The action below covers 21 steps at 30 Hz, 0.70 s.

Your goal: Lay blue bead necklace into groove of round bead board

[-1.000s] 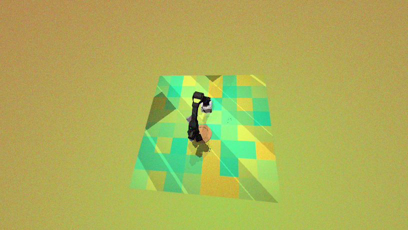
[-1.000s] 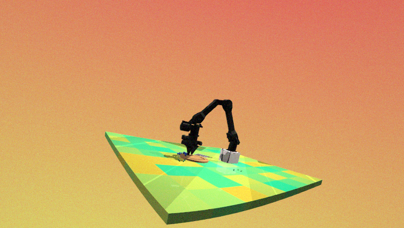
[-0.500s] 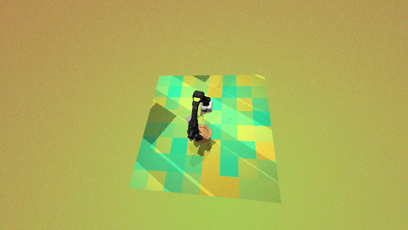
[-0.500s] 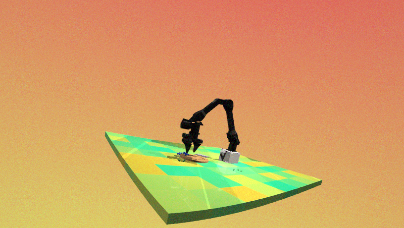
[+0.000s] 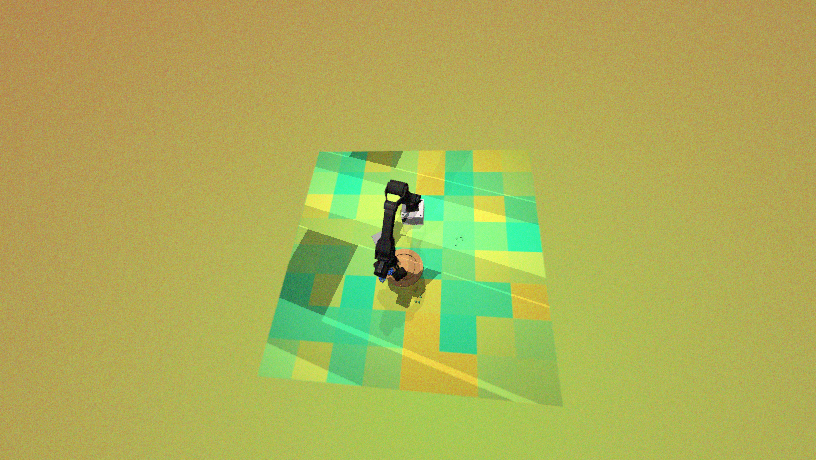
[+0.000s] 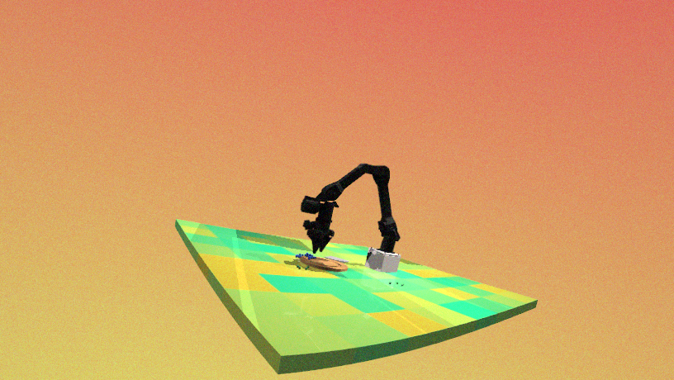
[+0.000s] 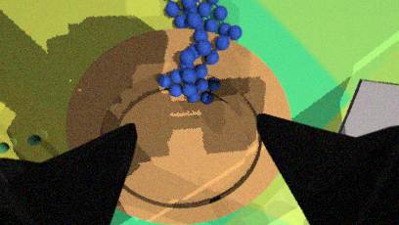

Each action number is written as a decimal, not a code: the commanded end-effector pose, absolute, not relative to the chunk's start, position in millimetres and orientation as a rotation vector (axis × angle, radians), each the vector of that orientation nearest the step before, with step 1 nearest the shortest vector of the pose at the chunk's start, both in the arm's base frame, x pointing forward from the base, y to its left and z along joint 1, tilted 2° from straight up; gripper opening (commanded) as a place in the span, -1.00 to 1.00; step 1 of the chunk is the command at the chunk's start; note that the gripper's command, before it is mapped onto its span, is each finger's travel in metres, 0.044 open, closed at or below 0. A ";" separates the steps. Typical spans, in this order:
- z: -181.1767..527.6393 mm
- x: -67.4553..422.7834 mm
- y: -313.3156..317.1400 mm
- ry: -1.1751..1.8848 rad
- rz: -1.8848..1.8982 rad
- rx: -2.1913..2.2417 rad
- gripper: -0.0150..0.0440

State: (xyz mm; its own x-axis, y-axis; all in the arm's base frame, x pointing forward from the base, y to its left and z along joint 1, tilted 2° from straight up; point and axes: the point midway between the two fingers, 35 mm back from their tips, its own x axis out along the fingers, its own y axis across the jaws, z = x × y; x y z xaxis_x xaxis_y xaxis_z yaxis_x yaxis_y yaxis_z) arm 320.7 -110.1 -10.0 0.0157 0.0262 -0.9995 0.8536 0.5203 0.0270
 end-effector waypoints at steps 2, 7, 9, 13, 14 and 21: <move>-5.6 324.5 -126.9 1.525 -0.354 0.399 0.11; -2.9 326.2 -140.1 1.552 0.003 0.034 -0.08; -1.9 326.7 -145.1 1.549 0.095 -0.060 -0.08; -0.7 327.1 -151.0 1.539 0.224 -0.193 -0.08; -0.5 327.2 -152.2 1.535 0.257 -0.227 -0.08; 1.1 327.6 -160.0 1.493 0.487 -0.463 -0.08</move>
